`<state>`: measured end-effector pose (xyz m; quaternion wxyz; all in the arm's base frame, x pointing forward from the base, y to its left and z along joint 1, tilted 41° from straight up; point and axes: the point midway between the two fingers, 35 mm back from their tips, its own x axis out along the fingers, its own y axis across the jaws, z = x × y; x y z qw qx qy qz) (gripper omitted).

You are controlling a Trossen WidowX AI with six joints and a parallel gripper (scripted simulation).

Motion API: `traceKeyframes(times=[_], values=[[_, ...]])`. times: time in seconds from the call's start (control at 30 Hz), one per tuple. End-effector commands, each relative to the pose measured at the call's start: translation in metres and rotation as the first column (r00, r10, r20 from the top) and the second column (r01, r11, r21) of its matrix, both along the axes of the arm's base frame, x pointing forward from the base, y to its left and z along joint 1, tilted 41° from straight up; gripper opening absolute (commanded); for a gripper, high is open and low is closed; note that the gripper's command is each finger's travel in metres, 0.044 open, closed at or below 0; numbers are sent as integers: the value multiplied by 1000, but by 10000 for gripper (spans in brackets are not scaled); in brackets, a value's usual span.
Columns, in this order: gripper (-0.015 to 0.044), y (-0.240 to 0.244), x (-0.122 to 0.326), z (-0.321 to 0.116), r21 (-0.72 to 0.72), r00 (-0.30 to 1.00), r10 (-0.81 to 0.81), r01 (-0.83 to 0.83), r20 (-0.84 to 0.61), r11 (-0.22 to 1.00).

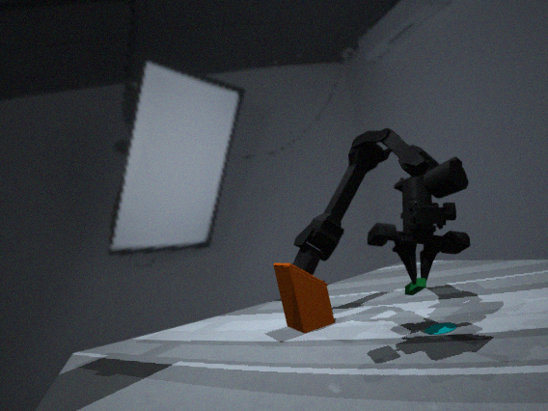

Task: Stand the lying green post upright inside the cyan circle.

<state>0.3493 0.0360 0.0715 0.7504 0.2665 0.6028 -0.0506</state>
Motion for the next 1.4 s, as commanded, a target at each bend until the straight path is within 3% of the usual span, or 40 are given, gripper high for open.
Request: traceKeyframes(times=[0.0, 1.37], values=[[23, 0, 0, 1, -22, 1000, -13, 13, 24, 1000], [23, 5, 6, -2, -176, 967, -96, 139, 236, 975]])
